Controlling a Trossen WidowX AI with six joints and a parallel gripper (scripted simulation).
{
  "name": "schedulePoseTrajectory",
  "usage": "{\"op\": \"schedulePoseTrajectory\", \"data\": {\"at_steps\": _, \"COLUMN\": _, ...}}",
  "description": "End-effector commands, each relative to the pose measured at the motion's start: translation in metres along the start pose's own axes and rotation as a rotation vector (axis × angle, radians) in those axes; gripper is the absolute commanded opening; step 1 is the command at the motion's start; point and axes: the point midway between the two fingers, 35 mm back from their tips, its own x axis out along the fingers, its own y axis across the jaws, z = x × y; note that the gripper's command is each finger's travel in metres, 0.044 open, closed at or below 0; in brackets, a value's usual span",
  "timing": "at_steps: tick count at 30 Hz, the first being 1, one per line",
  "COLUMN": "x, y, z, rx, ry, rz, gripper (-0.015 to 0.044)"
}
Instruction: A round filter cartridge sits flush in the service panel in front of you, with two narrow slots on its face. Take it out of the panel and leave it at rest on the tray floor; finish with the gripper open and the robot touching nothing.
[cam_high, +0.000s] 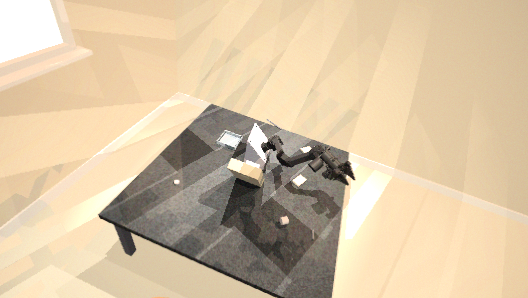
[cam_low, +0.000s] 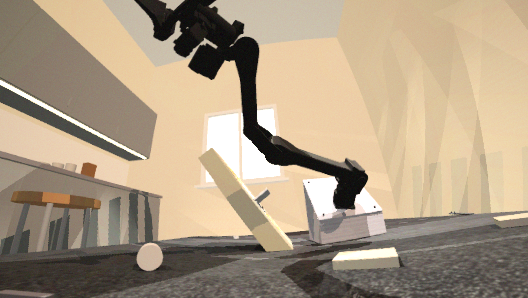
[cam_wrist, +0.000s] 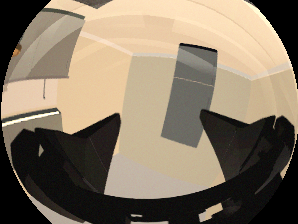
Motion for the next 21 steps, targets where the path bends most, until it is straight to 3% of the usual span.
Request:
{"op": "schedulePoseTrajectory", "data": {"at_steps": 1, "x": 0.001, "y": -0.003, "z": -0.001, "rx": -0.001, "ry": 0.005, "rz": -0.004, "gripper": 0.0374}}
{"op": "schedulePoseTrajectory", "data": {"at_steps": 12, "x": -0.006, "y": -0.155, "z": -0.068, "rx": 0.008, "ry": 0.300, "rz": -0.257, "gripper": 0.0089}}
{"op": "schedulePoseTrajectory", "data": {"at_steps": 21, "x": -0.049, "y": -0.234, "z": -0.118, "rx": 0.053, "ry": 0.542, "rz": -0.409, "gripper": 0.0089}}
